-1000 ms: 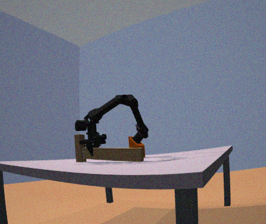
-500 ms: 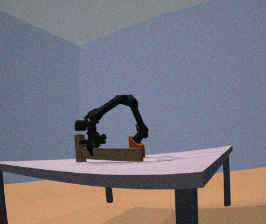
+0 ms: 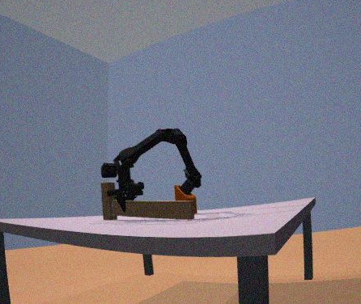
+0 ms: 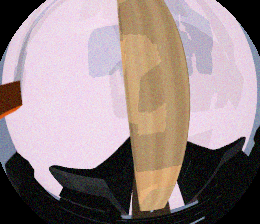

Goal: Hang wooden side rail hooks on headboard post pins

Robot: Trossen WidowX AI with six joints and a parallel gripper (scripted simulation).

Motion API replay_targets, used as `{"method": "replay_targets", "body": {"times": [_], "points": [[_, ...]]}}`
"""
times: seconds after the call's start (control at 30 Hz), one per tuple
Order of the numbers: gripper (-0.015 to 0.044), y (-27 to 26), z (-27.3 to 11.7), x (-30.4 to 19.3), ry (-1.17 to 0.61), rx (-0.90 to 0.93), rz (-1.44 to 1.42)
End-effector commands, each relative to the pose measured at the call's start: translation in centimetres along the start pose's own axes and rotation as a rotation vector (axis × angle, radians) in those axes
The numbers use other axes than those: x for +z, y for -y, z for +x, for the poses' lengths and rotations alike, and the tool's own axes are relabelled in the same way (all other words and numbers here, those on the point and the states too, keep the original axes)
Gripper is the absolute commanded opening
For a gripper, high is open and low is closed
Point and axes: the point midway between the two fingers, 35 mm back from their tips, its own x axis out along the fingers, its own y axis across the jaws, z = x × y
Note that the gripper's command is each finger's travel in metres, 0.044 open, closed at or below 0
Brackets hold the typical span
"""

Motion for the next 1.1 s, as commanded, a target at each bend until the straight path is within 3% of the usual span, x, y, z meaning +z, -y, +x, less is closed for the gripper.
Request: {"method": "replay_targets", "body": {"times": [0.0,1.07], "points": [[0.0000,0.06,-0.40,-0.32,-0.005,-0.008,-0.001],[0.0000,0.11,-0.44,-0.62,-0.006,-0.008,-0.001]]}}
